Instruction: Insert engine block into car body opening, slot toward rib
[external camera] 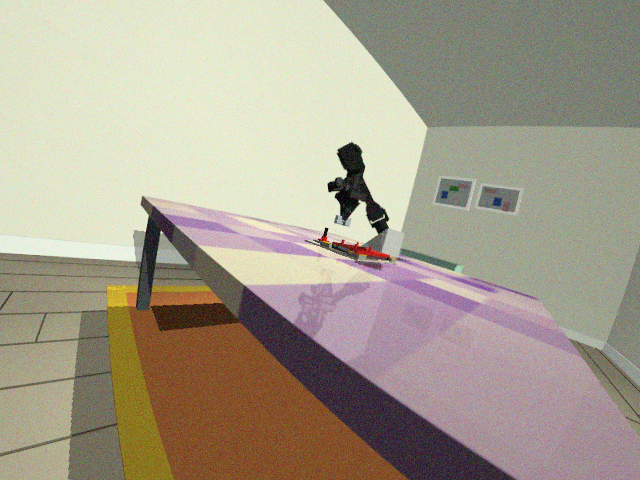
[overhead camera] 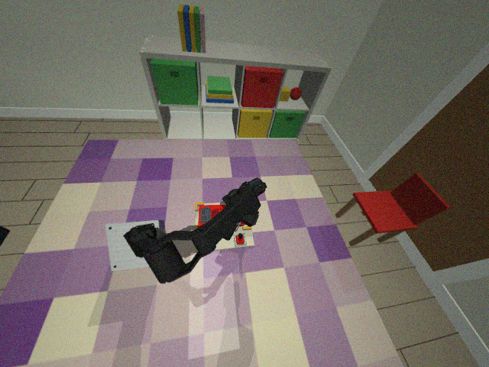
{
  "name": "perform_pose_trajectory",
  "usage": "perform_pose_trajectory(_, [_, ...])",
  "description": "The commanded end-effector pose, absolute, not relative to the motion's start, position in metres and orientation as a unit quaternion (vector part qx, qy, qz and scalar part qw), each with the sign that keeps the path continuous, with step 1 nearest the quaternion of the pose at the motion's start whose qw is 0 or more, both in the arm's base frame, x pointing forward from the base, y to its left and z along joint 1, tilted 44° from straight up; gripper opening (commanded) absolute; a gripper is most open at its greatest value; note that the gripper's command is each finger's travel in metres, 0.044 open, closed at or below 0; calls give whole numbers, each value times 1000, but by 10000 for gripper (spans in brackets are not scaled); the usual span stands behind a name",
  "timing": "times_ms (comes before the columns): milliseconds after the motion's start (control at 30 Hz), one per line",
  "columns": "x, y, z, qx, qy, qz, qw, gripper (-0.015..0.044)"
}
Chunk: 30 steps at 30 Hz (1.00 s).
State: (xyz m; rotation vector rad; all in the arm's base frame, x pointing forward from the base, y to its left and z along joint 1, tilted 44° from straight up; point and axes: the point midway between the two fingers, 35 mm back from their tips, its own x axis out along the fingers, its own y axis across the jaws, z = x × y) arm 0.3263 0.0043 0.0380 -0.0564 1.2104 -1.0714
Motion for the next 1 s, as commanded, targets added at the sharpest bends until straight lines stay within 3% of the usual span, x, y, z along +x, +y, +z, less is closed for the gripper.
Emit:
perform_pose_trajectory(0, [330, 11, 26, -55, 562, -452, 690, 0])
perform_pose_trajectory(900, [331, 39, -49, -217, 653, -306, 658, 0])
perform_pose_trajectory(967, [332, 40, -49, -220, 654, -303, 657, 52])
